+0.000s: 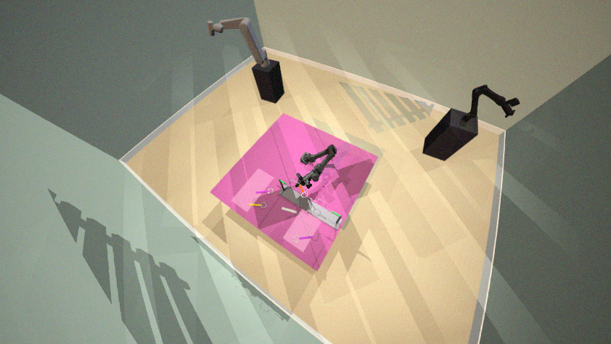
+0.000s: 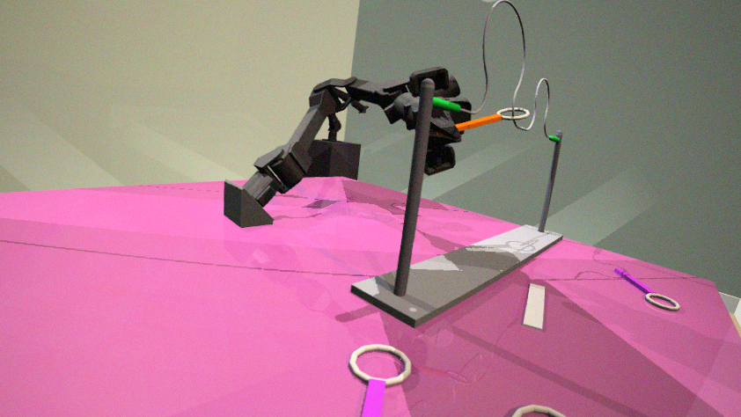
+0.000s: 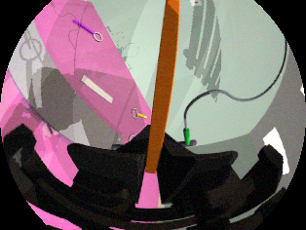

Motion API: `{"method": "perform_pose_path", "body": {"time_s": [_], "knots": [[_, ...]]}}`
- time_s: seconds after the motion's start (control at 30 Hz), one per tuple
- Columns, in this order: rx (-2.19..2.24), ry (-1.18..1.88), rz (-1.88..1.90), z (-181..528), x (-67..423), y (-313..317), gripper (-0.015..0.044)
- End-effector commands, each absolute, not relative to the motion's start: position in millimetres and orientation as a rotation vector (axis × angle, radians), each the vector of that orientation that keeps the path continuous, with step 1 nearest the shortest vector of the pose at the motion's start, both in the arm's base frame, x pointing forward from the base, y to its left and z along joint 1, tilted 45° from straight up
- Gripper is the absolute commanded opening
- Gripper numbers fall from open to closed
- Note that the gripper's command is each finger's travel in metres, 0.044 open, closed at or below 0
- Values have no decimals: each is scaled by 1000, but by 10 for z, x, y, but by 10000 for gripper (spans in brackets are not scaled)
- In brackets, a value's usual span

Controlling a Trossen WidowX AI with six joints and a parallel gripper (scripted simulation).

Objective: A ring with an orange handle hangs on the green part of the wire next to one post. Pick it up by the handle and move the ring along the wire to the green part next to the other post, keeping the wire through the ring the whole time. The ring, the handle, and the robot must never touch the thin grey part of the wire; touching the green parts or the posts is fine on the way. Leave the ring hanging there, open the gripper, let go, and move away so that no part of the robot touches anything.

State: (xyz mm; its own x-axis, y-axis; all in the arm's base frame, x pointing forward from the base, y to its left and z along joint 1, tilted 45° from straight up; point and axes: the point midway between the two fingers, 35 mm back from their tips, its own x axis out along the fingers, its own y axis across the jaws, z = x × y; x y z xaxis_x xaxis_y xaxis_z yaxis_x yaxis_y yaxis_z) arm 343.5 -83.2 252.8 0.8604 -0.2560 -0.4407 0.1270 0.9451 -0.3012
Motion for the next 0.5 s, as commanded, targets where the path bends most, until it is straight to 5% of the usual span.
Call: {"method": "perform_pose_path", "body": {"time_s": [0.0,0.47], "knots": [[-360,502,-232,2606,3408,-977,-150],[-697,533,-310,2913,3318,-1416,-150]]}}
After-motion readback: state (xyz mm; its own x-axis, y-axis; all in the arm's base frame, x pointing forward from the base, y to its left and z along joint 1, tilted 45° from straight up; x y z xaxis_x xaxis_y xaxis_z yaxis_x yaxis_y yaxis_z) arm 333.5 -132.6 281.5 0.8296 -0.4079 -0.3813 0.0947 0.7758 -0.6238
